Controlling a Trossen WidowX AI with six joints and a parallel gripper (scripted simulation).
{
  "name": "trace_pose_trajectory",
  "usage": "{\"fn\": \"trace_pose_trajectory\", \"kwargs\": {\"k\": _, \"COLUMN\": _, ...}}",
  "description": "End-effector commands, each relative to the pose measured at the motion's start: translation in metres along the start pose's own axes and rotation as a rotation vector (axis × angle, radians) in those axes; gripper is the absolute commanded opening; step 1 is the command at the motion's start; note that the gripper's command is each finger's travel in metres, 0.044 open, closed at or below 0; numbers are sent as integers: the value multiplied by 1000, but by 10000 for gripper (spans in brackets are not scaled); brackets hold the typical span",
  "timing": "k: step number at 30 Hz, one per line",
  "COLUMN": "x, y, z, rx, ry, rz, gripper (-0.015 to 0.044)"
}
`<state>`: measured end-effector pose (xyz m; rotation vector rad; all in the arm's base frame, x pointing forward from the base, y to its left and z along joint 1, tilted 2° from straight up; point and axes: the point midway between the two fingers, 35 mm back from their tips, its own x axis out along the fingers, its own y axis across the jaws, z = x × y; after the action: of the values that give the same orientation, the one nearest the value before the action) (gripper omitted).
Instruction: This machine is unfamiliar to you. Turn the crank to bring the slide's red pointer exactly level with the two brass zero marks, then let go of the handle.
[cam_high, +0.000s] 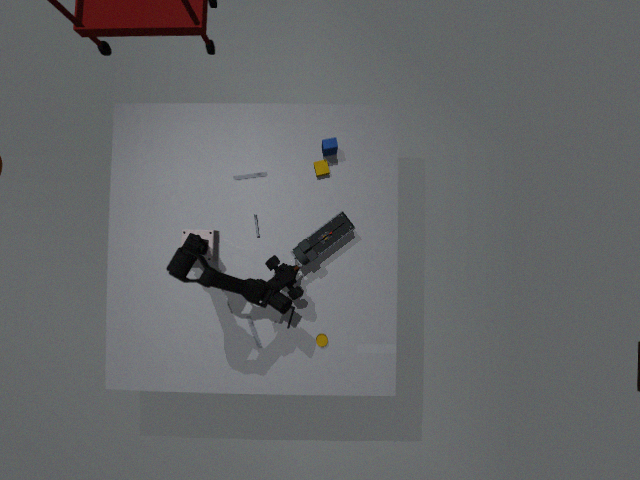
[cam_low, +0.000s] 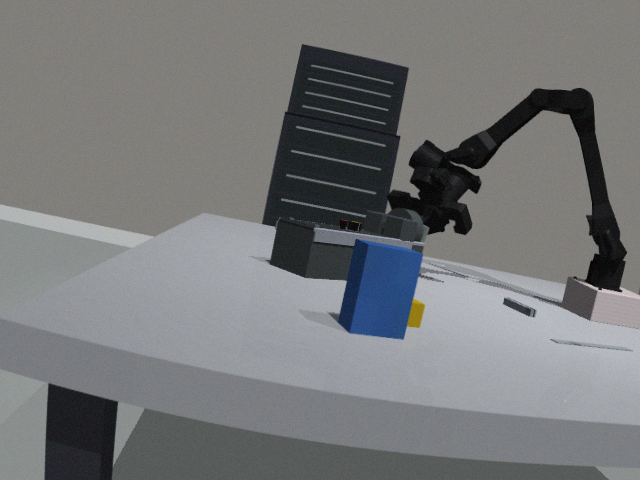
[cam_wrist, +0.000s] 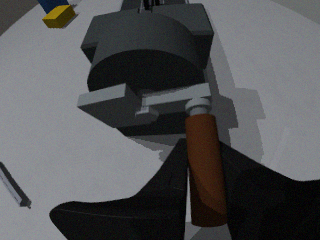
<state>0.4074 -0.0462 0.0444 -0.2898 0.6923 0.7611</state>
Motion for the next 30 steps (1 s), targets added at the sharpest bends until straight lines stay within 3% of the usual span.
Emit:
{"fn": "trace_pose_trajectory", "kwargs": {"k": 1, "x": 7, "y": -2, "z": -7, "rx": -2, "ry": 7, "rz": -3, "gripper": 0}}
{"fn": "trace_pose_trajectory", "kwargs": {"k": 30, "x": 18, "y": 4, "z": -18, "rx": -2, "ry": 7, "rz": -2, "gripper": 0}}
